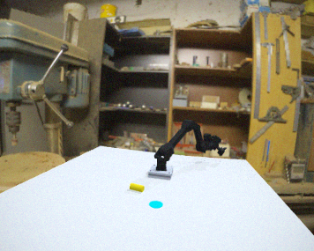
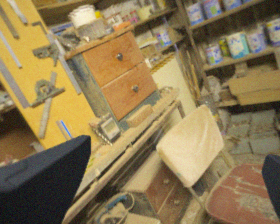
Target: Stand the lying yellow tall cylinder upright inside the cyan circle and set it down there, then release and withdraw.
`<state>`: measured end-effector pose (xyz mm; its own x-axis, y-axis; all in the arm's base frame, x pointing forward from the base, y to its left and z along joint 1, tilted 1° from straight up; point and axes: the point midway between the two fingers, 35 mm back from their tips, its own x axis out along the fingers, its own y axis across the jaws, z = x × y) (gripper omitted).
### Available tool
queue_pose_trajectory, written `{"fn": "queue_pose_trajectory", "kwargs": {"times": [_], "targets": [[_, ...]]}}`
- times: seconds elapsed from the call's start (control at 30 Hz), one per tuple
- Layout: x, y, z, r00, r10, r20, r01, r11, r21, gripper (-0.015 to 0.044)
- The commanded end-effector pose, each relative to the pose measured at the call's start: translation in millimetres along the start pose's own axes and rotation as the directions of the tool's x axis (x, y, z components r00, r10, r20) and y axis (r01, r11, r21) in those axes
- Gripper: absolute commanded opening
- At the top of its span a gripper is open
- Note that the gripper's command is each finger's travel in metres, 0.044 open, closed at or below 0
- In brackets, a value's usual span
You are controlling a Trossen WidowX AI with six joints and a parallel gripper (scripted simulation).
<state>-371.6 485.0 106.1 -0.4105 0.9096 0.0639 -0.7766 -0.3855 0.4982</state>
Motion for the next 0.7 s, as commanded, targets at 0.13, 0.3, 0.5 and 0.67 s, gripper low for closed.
{"fn": "queue_pose_trajectory", "kwargs": {"times": [0.13, 0.3, 0.5, 0.67], "targets": [[7.9, -41.8, 24.3, 0.997, -0.067, -0.025, 0.064, 0.993, -0.102, 0.0309], [11.8, -116.1, 65.6, 0.975, -0.218, -0.030, 0.205, 0.950, -0.235, 0.0309], [-2.8, -205.3, 116.2, 0.917, -0.397, -0.039, 0.355, 0.856, -0.377, 0.0309], [-30.4, -275.4, 156.7, 0.843, -0.536, -0.050, 0.451, 0.754, -0.477, 0.0309]]}}
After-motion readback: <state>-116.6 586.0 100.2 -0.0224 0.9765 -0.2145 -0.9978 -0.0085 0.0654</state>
